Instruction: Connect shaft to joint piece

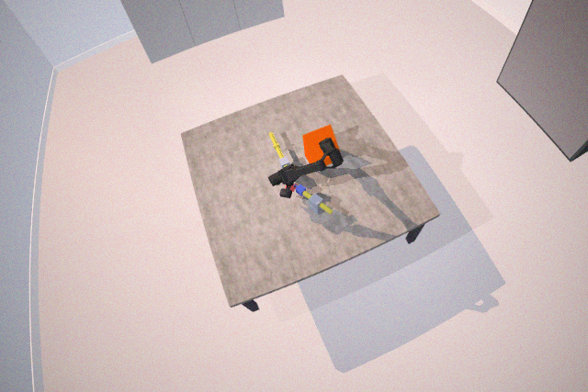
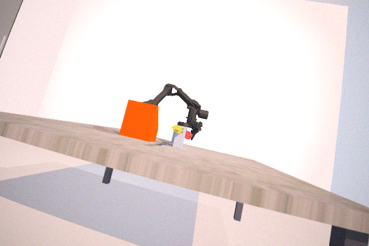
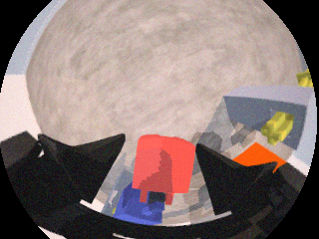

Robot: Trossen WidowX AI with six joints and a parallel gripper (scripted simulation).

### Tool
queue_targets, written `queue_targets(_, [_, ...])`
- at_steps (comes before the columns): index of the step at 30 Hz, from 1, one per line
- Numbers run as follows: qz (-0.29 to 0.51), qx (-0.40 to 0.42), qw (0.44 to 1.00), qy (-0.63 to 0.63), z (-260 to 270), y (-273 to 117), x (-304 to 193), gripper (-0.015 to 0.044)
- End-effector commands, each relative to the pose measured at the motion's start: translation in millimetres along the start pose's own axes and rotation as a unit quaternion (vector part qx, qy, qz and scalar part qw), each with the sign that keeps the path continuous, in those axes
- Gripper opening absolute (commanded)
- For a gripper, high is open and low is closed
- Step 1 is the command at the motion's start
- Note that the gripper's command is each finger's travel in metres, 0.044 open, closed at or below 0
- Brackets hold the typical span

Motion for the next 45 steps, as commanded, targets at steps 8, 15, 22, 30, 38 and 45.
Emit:
queue_targets(8, [0.002, -0.001, 1.0, 0.003, -0.8, 11.9, -1.4, 0.0361])
queue_targets(15, [0.002, -0.001, 1.0, 0.003, -0.8, 11.9, -1.4, 0.0182])
queue_targets(22, [0.002, -0.001, 1.0, 0.003, -0.8, 11.9, -1.4, 0.0182])
queue_targets(30, [0.002, -0.001, 1.0, 0.003, -0.8, 11.9, -1.4, 0.0182])
queue_targets(38, [0.002, -0.001, 1.0, 0.003, -0.8, 11.9, -1.4, 0.0182])
queue_targets(45, [0.002, -0.001, 1.0, 0.003, -0.8, 11.9, -1.4, 0.0182])
Point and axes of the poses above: the point midway between the two fingers, 35 mm back from their tips, its own y axis out along the fingers, its own z axis across the jaws, x = y × z, the point moved 10 cm from there along -y, back along the fingers, and after that the axes turned 1 degree about y, right-handed, at the moved point
